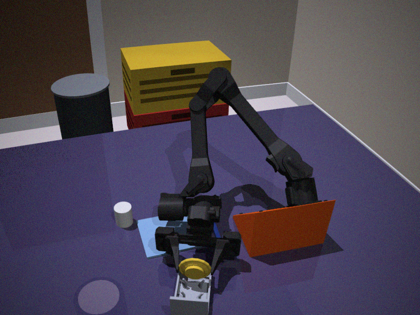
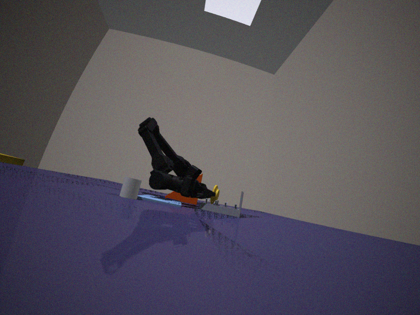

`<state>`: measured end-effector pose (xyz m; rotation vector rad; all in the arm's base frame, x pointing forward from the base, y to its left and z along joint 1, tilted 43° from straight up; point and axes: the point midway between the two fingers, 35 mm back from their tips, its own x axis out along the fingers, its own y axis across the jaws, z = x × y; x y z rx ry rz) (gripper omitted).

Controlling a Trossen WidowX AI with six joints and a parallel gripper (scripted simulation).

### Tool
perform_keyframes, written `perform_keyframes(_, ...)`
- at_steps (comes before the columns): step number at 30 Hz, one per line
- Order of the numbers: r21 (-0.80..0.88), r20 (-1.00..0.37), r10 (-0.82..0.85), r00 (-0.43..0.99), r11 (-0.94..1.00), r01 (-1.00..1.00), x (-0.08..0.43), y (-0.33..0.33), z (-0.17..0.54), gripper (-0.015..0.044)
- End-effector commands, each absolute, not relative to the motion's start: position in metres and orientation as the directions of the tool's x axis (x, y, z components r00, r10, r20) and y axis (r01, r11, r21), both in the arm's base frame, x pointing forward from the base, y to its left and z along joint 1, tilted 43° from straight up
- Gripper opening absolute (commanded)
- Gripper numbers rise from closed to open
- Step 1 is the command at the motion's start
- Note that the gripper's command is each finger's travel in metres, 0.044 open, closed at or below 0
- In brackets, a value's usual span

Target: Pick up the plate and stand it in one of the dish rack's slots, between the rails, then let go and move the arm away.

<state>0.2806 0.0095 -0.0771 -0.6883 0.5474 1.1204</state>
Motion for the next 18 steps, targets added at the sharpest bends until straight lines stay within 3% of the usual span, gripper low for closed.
perform_keyframes(1,-0.227,-0.701,0.622,0.35,0.27,-0.936,0.2814,0.005,-0.0818,0.0)
perform_keyframes(13,-0.217,-0.705,0.619,0.345,0.274,-0.937,0.2798,0.008,-0.079,0.0)
perform_keyframes(18,-0.221,-0.705,0.619,0.345,0.271,-0.937,0.2802,0.0079,-0.079,0.0131)
